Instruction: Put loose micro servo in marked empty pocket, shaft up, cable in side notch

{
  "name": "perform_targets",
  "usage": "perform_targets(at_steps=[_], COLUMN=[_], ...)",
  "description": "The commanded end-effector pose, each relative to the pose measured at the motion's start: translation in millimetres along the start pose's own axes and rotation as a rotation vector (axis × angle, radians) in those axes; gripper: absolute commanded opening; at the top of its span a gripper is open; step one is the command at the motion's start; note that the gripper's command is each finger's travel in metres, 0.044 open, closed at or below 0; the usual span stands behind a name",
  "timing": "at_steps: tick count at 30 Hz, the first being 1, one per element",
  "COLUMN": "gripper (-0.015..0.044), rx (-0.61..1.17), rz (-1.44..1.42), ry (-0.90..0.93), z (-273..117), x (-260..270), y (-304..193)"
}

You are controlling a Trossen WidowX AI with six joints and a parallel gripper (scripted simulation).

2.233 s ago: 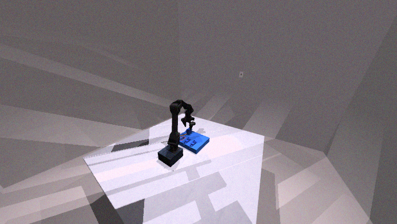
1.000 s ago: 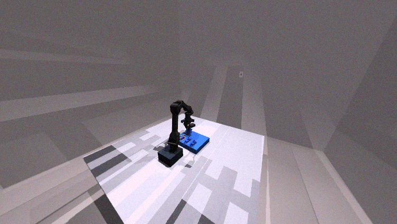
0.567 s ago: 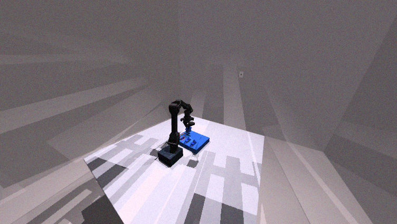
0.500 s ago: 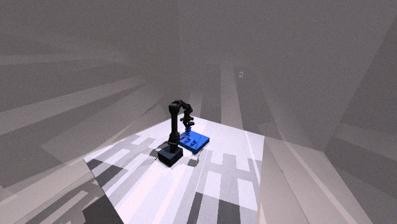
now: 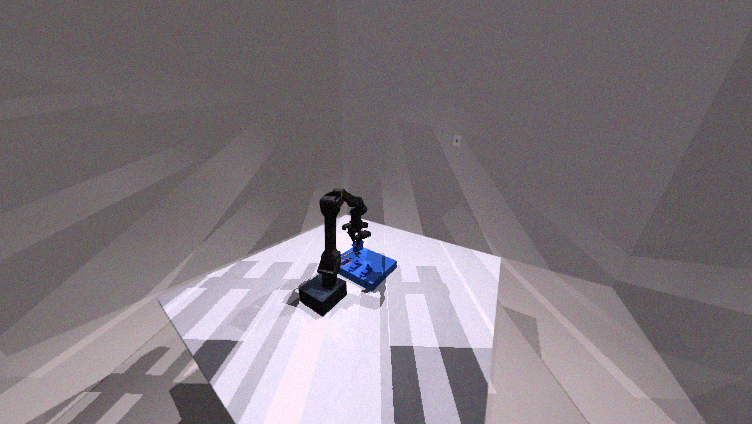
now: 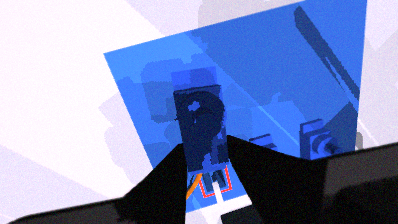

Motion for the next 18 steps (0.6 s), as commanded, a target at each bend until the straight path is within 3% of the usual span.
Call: perform_targets(at_steps=[1, 9, 18], gripper=[0.0, 0.0, 0.0], rx=[-0.006, -0.006, -0.002], rz=[-0.071, -0.116, -0.116], ry=[0.003, 0.003, 0.003], z=[-2, -2, -1], x=[-1, -1, -7], y=[0, -4, -41])
Point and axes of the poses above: the point midway between the two fingers, 35 mm back from their tips, its own z axis out along the fingers, its own x axis across the jaws, y = z × x, the point moved 2 cm from there along -z, back along the fingers, and after that the axes turned 2 degrees about z, right-handed, at the moved point
